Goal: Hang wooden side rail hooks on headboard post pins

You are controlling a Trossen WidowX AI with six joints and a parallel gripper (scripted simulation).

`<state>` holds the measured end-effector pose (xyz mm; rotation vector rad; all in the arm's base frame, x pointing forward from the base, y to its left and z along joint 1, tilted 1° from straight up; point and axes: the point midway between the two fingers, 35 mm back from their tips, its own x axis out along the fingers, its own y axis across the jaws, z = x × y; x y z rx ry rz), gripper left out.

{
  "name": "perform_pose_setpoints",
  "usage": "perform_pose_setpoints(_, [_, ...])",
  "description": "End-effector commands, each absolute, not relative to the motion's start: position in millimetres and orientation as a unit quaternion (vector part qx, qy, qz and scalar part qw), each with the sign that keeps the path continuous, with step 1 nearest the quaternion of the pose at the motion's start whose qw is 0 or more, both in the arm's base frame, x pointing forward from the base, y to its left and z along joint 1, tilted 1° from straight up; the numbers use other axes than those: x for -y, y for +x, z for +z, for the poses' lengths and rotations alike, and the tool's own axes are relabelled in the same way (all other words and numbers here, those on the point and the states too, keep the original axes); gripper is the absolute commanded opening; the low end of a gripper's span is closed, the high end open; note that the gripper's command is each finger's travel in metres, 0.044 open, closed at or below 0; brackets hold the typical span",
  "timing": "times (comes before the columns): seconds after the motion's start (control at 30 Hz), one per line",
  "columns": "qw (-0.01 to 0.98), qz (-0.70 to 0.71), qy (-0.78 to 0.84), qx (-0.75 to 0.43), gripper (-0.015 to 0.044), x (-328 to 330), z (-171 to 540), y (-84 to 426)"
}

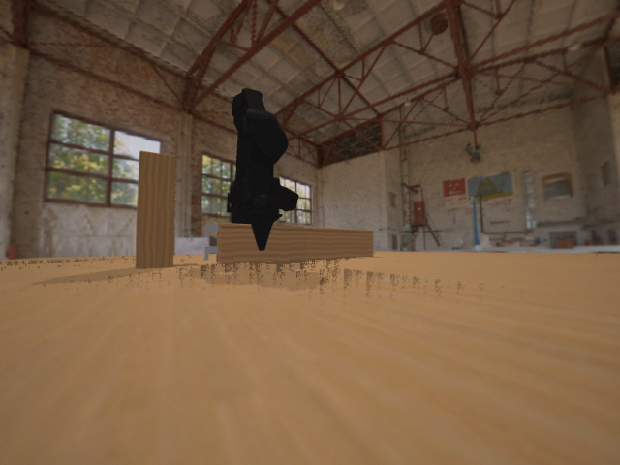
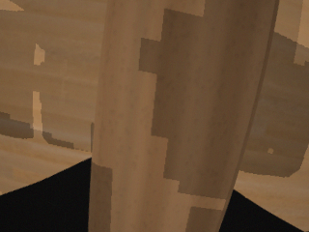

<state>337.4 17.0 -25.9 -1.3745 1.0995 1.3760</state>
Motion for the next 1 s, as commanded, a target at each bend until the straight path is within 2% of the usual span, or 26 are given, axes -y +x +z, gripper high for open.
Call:
perform_pose_setpoints(0.0, [0.442, 0.551, -0.558, -0.435, 0.0000, -17.7, -19.1, 341.8])
perform_pose_setpoints(0.97, [0.442, 0.551, -0.558, -0.435, 0.0000, -17.7, -14.2, 341.7])
